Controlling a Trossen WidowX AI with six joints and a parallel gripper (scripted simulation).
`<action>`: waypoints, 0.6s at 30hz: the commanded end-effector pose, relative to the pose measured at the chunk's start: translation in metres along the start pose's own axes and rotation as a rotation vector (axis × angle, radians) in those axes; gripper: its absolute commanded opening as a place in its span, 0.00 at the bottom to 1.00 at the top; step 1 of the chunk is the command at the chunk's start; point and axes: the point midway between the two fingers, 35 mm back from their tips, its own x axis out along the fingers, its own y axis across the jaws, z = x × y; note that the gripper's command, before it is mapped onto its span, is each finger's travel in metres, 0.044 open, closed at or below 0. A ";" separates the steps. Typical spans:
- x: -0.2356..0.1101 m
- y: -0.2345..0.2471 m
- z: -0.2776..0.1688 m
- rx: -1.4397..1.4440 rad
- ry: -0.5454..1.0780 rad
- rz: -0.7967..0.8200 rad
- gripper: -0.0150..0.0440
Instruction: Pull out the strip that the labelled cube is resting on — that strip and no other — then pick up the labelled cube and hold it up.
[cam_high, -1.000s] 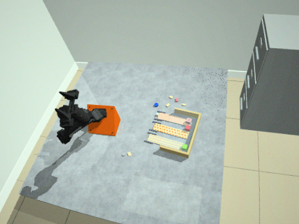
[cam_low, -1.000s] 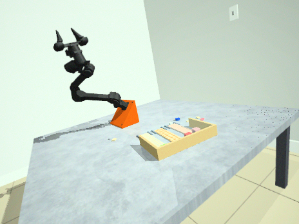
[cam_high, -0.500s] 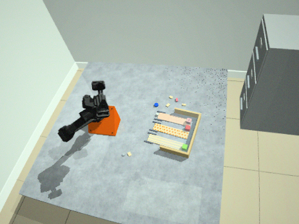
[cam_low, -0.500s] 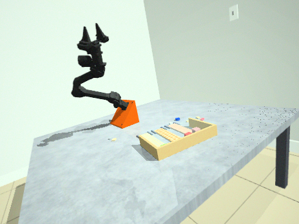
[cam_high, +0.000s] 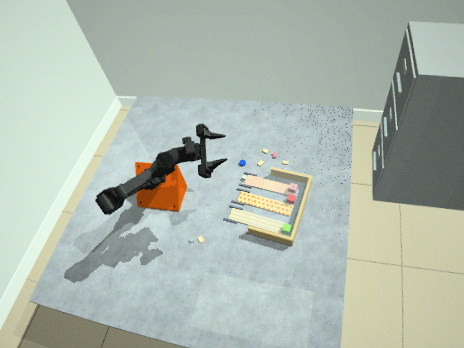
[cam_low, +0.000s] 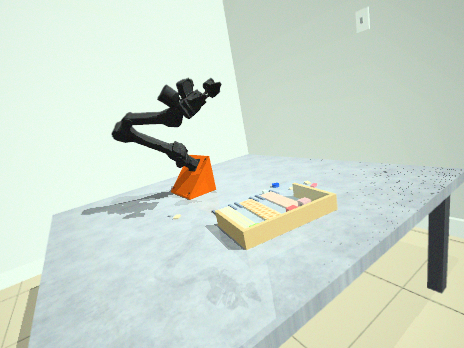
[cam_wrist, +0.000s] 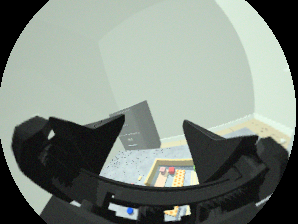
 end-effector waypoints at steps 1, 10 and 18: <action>-0.004 -0.001 -0.066 -0.068 0.226 -0.081 0.93; -0.058 -0.029 -0.191 -0.341 0.692 -0.314 0.93; -0.064 -0.032 -0.197 -0.367 0.721 -0.332 0.93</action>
